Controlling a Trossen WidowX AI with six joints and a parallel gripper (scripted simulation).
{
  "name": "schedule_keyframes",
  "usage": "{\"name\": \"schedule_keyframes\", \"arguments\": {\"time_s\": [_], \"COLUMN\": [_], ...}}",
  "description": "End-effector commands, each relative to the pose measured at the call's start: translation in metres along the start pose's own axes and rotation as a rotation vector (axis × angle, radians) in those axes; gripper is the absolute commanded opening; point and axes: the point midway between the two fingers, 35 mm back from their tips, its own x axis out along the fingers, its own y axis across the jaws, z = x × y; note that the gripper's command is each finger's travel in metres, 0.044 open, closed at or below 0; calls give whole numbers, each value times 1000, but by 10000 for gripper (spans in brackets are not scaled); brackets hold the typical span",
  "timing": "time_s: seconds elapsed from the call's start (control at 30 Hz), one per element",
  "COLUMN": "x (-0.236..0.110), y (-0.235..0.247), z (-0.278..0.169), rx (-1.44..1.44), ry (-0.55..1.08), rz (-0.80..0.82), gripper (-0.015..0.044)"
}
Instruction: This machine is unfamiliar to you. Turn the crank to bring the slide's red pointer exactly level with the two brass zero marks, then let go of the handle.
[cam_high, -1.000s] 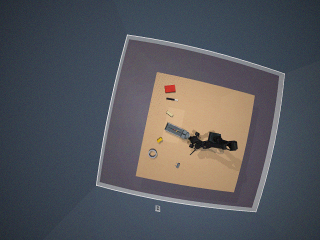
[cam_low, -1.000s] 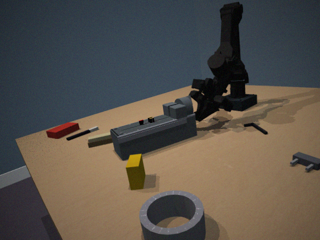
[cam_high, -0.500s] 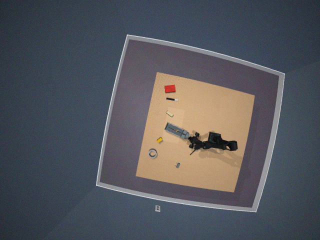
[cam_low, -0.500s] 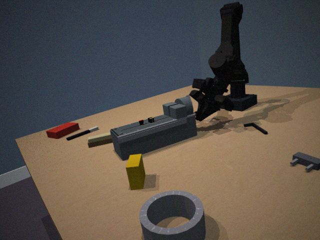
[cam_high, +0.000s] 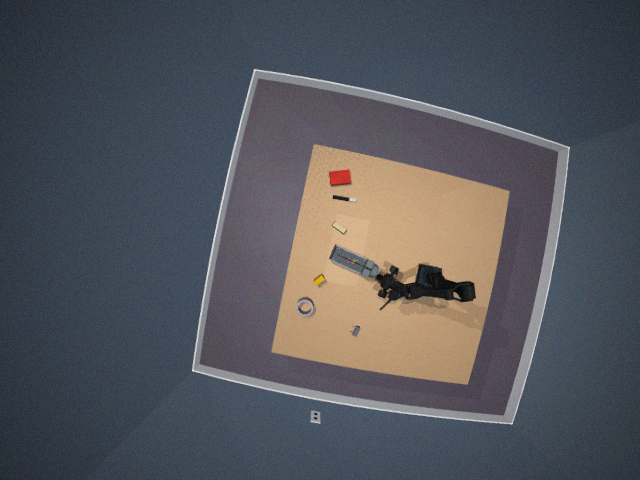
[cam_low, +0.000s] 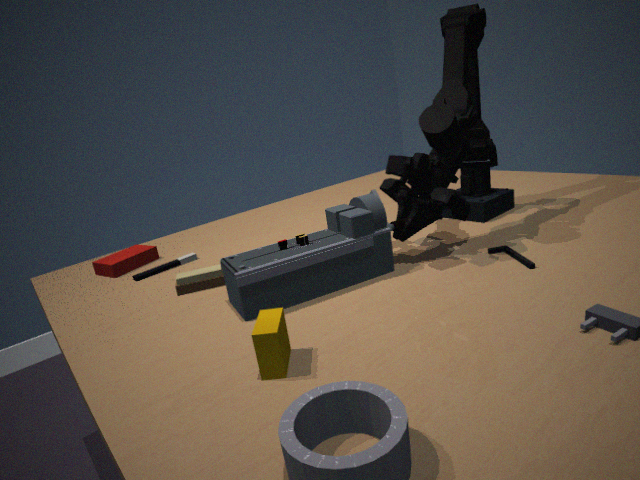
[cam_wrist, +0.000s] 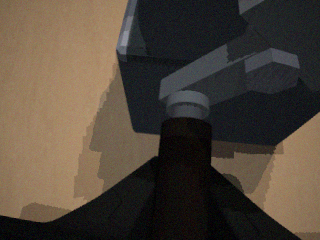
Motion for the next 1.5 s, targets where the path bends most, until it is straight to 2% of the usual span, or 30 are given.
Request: {"name": "schedule_keyframes", "arguments": {"time_s": [0.0,1.47], "x": [-5,-33], "y": [7,3], "z": [4,32], "rx": [-1,-1], "ry": [-10,-11], "rz": [18,18], "gripper": [0,0]}}
